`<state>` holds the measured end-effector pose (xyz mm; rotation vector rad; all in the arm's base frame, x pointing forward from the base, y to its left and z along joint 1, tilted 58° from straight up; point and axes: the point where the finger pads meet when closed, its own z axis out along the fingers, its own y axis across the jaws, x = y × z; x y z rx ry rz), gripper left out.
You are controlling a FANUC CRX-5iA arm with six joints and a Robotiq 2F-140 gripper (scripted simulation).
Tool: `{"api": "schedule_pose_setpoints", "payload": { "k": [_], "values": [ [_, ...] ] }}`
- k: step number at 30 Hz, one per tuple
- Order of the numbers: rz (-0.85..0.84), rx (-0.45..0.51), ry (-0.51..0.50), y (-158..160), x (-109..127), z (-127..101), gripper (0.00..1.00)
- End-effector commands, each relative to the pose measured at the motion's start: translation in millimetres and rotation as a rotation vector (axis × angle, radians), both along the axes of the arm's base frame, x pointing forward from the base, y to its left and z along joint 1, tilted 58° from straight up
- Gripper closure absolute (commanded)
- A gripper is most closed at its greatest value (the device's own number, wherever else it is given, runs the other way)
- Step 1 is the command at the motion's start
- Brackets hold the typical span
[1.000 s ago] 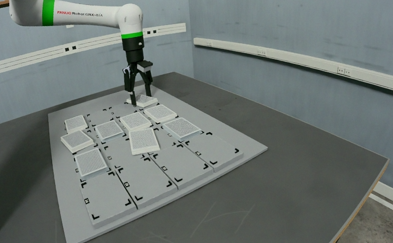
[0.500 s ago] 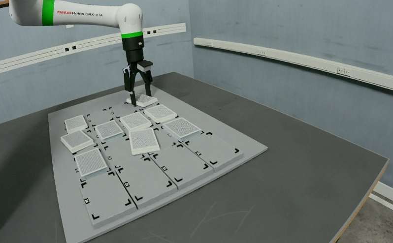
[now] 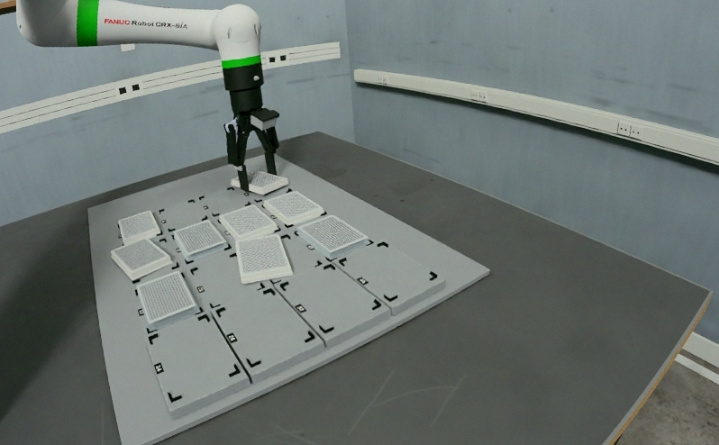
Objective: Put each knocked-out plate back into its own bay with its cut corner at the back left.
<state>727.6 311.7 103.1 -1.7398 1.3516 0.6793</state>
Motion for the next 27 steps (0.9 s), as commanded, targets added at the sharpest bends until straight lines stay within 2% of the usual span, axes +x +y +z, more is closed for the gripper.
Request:
{"api": "schedule_pose_setpoints", "payload": {
  "k": [1, 27],
  "values": [
    [-0.001, 0.000, -0.001, -2, 1, 1, 0.90],
    [-0.001, 0.000, -0.001, -15, 0, 9, 0.90]
  ]
}}
